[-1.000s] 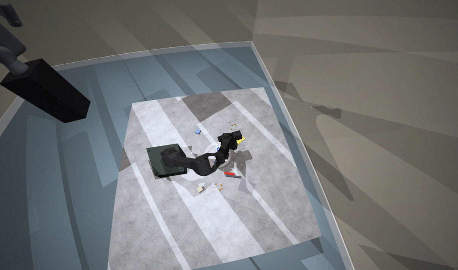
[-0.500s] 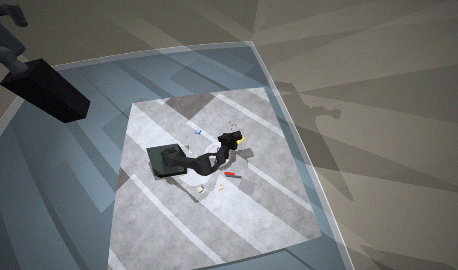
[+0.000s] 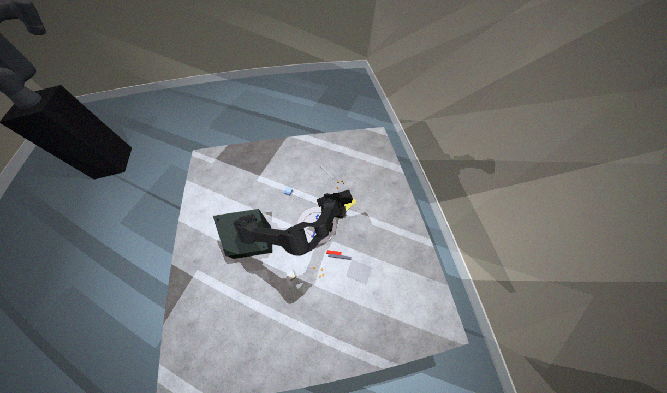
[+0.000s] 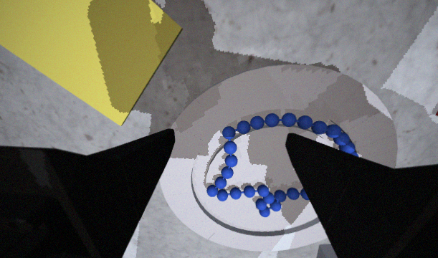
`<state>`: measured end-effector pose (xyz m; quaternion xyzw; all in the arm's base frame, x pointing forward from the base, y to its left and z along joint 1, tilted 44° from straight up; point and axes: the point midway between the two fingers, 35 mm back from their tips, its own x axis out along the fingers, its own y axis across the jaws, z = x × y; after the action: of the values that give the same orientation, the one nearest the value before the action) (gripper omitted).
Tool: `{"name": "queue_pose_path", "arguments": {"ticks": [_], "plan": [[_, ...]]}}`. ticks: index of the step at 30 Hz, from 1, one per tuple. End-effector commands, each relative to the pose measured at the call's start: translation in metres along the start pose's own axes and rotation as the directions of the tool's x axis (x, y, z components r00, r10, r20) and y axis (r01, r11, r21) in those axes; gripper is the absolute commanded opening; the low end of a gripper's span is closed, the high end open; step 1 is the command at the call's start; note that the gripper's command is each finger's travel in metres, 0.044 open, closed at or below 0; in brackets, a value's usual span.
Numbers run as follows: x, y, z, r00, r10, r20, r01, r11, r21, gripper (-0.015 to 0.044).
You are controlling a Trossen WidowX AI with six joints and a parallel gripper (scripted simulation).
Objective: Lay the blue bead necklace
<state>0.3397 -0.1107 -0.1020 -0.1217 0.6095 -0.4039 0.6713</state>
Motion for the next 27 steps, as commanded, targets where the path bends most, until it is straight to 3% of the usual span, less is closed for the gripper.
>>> {"name": "queue_pose_path", "arguments": {"ticks": [1, 20, 27], "plan": [[-0.003, 0.000, 0.000, 1.000, -0.001, 0.001, 0.001, 1.000, 0.001, 0.0440], [-0.004, 0.000, 0.000, 1.000, -0.001, 0.001, 0.001, 1.000, 0.000, 0.0440], [-0.035, 0.000, -0.009, 1.000, 0.001, 0.001, -0.001, 0.992, -0.124, 0.0256]]}}
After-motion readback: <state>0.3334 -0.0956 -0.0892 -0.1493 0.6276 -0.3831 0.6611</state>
